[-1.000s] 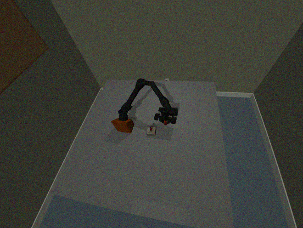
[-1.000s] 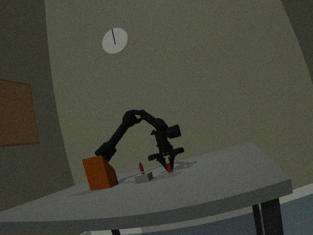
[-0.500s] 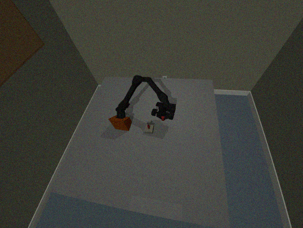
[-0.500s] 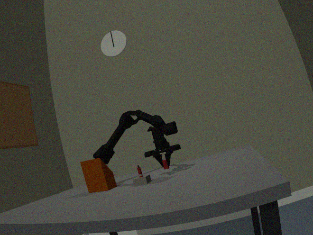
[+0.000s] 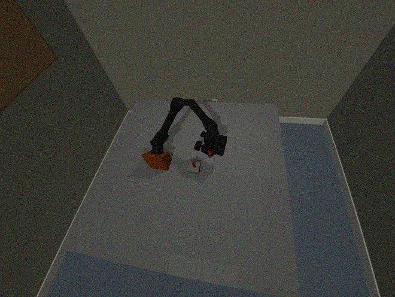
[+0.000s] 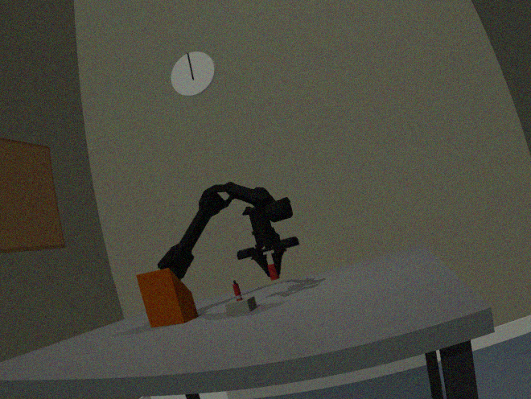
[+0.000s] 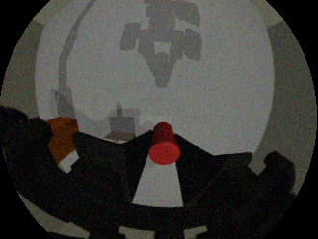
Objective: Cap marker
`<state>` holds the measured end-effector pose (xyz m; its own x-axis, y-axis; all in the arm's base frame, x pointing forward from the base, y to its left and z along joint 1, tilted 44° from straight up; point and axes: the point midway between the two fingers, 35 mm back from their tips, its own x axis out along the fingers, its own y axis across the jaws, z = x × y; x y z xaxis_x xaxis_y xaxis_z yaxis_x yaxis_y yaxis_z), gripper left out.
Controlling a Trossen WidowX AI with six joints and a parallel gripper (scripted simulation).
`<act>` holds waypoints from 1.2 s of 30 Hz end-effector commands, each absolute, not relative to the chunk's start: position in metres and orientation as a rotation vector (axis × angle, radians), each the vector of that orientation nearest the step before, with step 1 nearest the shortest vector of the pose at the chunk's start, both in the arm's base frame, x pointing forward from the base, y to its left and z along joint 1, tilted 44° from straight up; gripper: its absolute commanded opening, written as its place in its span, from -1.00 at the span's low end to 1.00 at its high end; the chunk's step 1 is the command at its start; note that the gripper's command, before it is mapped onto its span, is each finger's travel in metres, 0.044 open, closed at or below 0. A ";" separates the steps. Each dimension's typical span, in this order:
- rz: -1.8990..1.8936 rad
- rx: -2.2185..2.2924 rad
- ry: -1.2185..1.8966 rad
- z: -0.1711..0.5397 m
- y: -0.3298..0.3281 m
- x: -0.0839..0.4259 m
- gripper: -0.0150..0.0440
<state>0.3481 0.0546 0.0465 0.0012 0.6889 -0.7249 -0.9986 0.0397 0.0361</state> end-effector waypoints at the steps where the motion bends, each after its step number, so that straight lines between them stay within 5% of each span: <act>1: 1.449 -0.601 0.675 0.044 0.041 0.340 -0.49; 36: 1.459 -0.590 0.672 0.019 -0.041 0.254 -0.49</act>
<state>0.2567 -0.0415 0.0188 -0.0027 0.6912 -0.7227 -0.9979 0.0444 0.0462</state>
